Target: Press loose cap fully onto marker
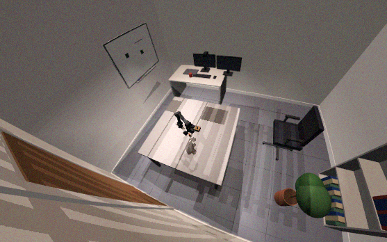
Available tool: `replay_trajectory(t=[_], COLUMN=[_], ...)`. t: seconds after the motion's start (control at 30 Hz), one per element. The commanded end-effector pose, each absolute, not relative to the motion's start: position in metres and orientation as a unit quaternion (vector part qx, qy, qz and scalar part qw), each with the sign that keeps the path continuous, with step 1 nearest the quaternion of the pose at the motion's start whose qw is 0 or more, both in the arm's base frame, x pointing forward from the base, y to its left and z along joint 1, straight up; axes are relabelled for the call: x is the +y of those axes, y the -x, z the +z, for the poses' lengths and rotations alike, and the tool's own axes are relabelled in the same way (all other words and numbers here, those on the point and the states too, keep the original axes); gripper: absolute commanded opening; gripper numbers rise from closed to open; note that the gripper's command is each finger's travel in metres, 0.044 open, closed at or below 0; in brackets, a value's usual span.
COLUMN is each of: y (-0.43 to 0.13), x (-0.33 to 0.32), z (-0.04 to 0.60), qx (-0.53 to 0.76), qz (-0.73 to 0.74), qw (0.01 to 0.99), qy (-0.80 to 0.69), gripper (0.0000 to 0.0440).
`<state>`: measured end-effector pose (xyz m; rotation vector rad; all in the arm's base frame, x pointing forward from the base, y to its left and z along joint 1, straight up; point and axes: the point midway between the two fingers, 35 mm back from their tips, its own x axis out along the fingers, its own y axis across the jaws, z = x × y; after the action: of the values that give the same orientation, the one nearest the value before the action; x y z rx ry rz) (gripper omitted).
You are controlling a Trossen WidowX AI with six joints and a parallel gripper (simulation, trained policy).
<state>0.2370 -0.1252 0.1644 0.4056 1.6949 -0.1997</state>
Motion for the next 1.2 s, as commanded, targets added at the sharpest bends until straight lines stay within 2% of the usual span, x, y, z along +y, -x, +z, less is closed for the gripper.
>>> replay_trajectory(t=[0.0, 1.17], y=[-0.233, -0.223], x=[-0.128, -0.121], z=[0.153, 0.062], qx=[0.756, 0.786], qz=[-0.087, -0.038], qw=[0.624, 0.605], qy=[-0.175, -0.120], gripper=[0.0309, 0.0242])
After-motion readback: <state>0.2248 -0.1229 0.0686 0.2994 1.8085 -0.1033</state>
